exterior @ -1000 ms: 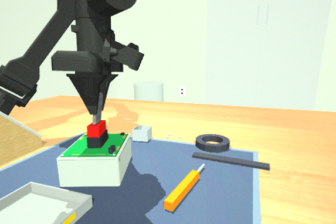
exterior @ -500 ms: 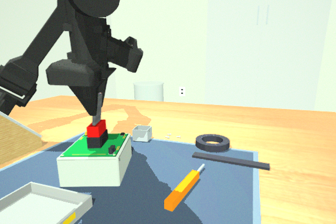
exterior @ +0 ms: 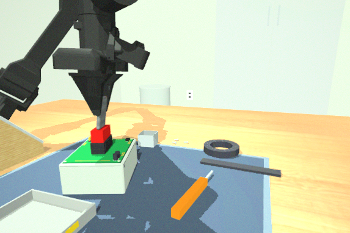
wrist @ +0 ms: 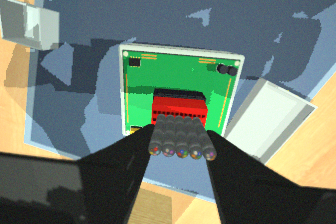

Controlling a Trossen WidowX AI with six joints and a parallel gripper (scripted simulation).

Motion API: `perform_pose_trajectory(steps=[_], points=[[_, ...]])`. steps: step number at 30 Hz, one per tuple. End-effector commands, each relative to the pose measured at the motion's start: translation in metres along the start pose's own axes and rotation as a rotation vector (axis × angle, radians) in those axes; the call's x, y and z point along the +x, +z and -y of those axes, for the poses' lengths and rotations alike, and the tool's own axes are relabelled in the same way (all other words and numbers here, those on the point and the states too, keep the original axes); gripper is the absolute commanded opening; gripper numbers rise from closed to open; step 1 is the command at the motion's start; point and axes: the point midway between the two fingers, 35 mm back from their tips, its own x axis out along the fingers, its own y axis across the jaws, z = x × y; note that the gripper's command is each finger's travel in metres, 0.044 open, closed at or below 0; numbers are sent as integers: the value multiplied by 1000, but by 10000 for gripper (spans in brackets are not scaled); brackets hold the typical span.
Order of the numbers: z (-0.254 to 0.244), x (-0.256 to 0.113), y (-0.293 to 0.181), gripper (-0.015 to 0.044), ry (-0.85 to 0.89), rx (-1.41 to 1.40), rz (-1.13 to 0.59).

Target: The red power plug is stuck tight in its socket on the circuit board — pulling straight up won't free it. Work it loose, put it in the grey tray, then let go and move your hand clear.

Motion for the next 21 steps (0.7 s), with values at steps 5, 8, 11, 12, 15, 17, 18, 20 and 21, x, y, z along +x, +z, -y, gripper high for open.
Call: perform_pose_trajectory(steps=[5, 8, 11, 12, 15, 17, 18, 20, 21], points=[[14, -18, -2, 0, 153, 5, 29], [18, -18, -2, 0, 206, 4, 28], [18, -19, -2, 0, 202, 4, 28], [17, -19, -2, 0, 188, 4, 28], [11, -20, -2, 0, 115, 5, 29], [6, -22, -2, 0, 53, 7, 28], [3, -22, -2, 0, 23, 7, 28], [-1, -23, -2, 0, -27, 8, 28], [-2, -23, -2, 0, -46, 8, 28]])
